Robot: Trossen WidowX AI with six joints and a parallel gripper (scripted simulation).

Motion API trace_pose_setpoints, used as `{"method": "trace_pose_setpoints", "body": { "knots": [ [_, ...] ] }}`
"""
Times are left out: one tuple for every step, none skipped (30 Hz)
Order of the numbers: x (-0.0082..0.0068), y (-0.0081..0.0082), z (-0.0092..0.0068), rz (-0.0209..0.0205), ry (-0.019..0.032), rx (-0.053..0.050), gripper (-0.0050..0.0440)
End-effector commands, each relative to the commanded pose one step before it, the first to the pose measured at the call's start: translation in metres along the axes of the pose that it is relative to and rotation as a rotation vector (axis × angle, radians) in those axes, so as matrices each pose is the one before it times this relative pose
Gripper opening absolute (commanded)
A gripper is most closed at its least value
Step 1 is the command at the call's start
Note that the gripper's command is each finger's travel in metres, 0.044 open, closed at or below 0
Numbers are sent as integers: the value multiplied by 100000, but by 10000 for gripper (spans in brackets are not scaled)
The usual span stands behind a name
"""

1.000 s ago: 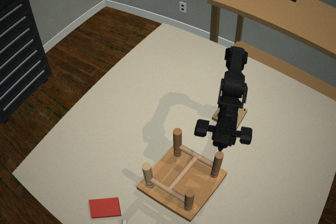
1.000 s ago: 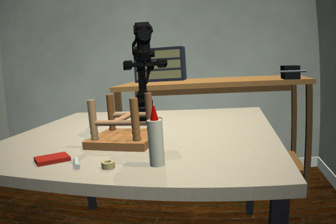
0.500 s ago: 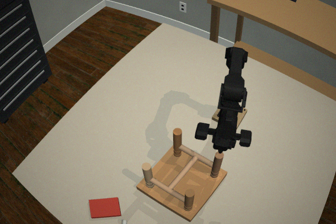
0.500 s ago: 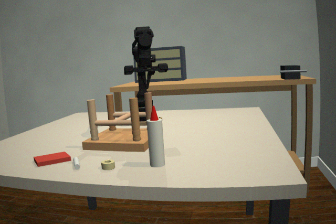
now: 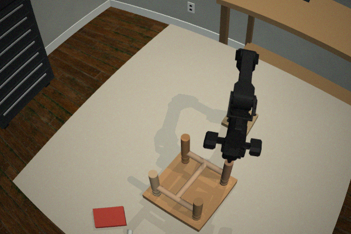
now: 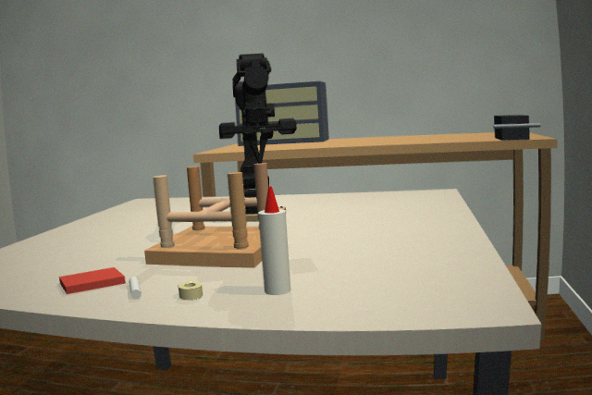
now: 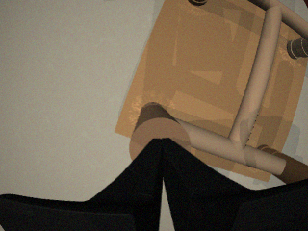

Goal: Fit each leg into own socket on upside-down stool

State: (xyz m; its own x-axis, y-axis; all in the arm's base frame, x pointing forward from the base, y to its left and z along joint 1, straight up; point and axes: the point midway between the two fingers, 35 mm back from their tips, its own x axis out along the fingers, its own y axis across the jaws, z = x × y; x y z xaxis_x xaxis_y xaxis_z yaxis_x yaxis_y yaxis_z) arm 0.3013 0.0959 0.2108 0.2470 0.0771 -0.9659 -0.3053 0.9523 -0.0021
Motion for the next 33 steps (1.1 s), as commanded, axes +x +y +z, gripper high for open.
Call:
{"method": "trace_pose_setpoints", "body": {
  "knots": [
    [160,16,-225,33,-135,246,0],
    [59,0,-13,0,0,0,0],
    [73,0,-17,0,0,0,0],
    [86,0,-20,0,0,0,0],
    [93,0,-22,0,0,0,0],
    [95,0,-23,0,0,0,0],
    [95,0,-23,0,0,0,0],
    [95,0,-23,0,0,0,0],
    [95,0,-24,0,0,0,0],
    [94,0,-24,0,0,0,0],
    [94,0,-24,0,0,0,0],
    [0,0,0,0,0,0,0],
    [0,0,0,0,0,0,0],
    [94,0,-25,0,0,0,0],
    [94,0,-25,0,0,0,0],
    [94,0,-26,0,0,0,0],
    [94,0,-26,0,0,0,0],
    [94,0,-26,0,0,0,0],
    [94,0,-27,0,0,0,0],
    [94,0,-27,0,0,0,0],
    [94,0,-27,0,0,0,0],
    [94,0,-28,0,0,0,0],
    [93,0,-28,0,0,0,0],
    [93,0,-28,0,0,0,0],
    [93,0,-29,0,0,0,0],
    [76,0,-24,0,0,0,0],
    [46,0,-14,0,0,0,0],
    [15,0,-5,0,0,0,0],
    [0,0,0,0,0,0,0],
    [0,0,0,0,0,0,0],
    [0,0,0,0,0,0,0],
    [0,0,0,0,0,0,0],
    [0,0,0,0,0,0,0]
  ]
}}
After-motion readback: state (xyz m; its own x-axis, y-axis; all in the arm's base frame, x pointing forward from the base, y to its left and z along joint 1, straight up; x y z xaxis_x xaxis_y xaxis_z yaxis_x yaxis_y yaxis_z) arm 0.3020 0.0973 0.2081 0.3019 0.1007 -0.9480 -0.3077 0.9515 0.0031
